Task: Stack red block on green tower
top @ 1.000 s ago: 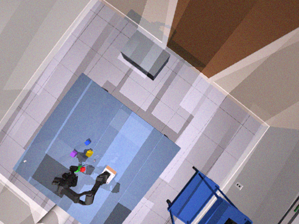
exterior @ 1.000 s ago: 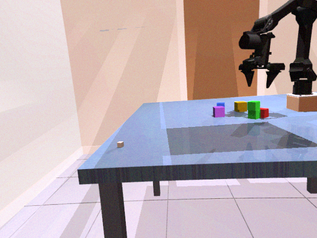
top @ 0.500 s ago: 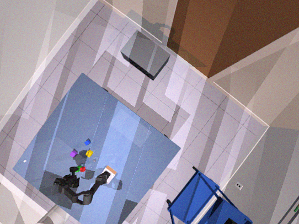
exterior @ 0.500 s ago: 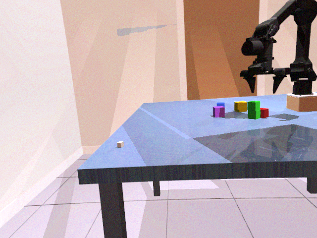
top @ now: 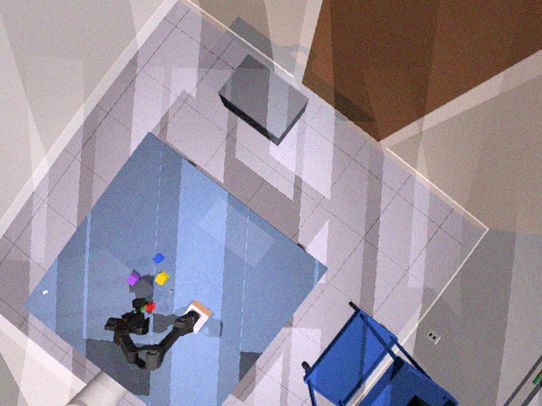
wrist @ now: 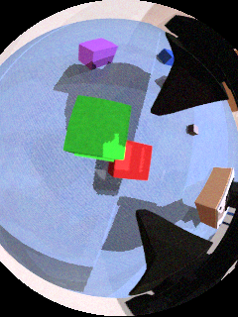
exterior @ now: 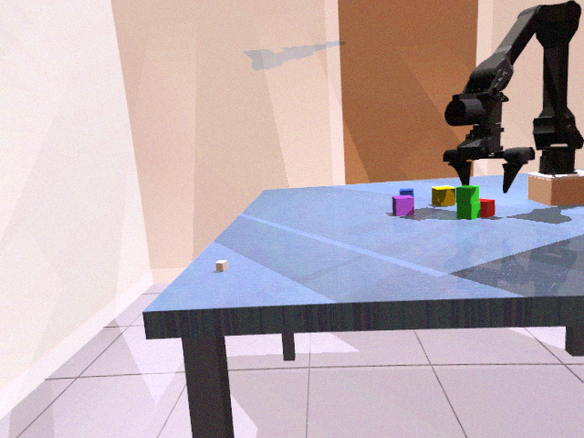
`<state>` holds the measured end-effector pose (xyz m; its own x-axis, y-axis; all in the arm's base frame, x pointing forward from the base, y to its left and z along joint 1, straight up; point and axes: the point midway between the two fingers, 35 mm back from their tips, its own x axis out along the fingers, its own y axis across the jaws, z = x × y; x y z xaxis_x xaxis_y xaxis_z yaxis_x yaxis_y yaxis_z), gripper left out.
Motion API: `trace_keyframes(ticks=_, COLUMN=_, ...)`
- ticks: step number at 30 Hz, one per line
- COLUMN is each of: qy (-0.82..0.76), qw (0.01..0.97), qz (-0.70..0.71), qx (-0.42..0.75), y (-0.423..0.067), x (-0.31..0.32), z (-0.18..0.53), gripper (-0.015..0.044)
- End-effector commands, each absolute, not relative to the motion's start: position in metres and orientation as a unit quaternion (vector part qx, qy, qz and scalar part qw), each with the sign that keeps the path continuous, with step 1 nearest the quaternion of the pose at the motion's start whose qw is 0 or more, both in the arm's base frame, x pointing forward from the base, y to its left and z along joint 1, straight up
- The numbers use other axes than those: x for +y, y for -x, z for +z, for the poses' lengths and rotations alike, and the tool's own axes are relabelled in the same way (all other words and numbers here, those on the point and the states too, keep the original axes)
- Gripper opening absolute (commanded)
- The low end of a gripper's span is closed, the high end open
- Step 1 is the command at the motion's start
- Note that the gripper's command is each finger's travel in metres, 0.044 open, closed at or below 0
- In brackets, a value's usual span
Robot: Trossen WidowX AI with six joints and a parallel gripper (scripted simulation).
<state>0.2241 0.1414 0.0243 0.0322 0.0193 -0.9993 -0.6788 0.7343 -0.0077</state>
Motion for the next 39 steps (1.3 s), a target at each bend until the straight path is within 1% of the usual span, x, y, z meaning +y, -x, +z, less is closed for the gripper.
trace_keyframes(ticks=1, qy=0.256, qw=0.668, qz=0.262, qx=0.648, y=-0.222, x=0.141, z=0.017, gripper=0.044)
trace_keyframes(ticks=26, qy=0.256, qw=0.668, qz=0.262, qx=0.648, y=-0.223, x=0.141, z=-0.023, gripper=0.044)
trace_keyframes(ticks=39, qy=0.256, qw=0.668, qz=0.262, qx=0.648, y=-0.222, x=0.141, z=-0.024, gripper=0.044)
